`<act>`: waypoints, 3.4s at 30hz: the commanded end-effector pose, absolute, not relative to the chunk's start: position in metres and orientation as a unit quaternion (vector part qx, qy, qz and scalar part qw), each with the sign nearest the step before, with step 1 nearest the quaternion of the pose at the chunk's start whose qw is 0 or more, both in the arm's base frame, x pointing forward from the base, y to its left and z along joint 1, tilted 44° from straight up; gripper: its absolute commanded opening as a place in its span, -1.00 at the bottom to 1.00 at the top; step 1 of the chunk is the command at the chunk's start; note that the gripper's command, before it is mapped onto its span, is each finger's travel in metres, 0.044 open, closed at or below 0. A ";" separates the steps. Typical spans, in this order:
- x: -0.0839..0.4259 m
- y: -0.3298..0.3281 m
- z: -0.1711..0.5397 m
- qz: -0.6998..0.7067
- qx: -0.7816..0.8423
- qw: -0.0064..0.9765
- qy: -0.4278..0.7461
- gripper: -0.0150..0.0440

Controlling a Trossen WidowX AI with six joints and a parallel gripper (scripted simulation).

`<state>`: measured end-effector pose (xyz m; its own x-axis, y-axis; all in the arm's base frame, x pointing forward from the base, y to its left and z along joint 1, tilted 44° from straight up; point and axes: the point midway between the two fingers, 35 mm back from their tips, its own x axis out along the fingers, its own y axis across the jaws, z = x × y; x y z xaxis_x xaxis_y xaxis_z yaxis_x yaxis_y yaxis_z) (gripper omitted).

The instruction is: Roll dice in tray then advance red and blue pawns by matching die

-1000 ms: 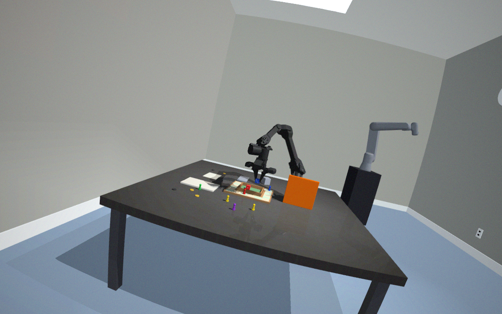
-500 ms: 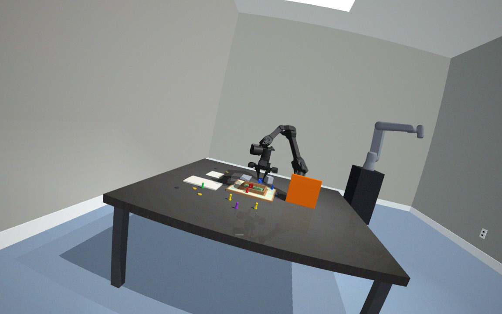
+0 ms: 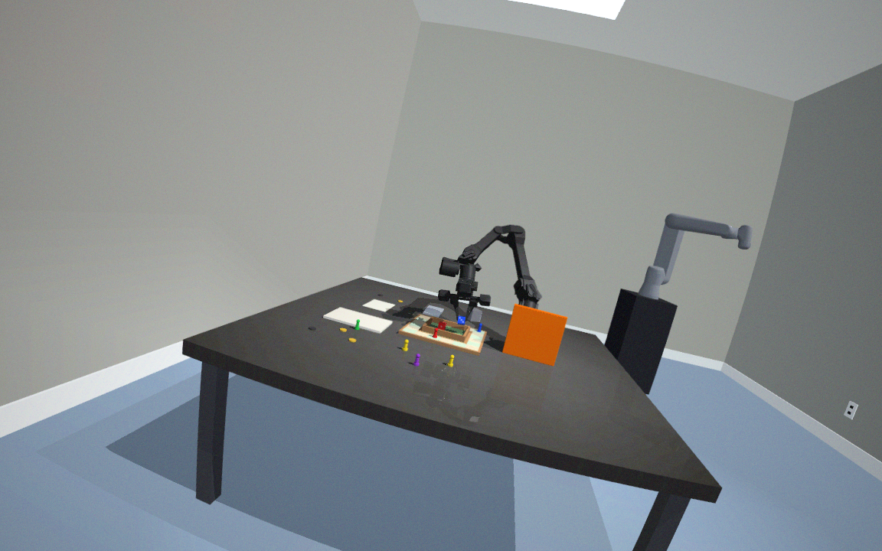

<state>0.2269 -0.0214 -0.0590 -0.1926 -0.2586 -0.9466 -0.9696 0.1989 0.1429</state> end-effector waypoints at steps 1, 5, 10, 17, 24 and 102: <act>0.227 -0.021 -0.058 0.450 -0.454 0.466 0.612 -0.49; 0.226 -0.022 -0.060 0.474 -0.439 0.507 0.571 -0.49; 0.226 -0.022 -0.059 0.492 -0.430 0.550 0.520 -0.49; 0.241 -0.020 -0.017 0.492 -0.430 0.552 0.517 -0.49; 0.239 -0.020 -0.010 0.492 -0.430 0.552 0.517 -0.49; 0.299 0.019 -0.095 -0.433 -0.072 0.659 0.610 0.19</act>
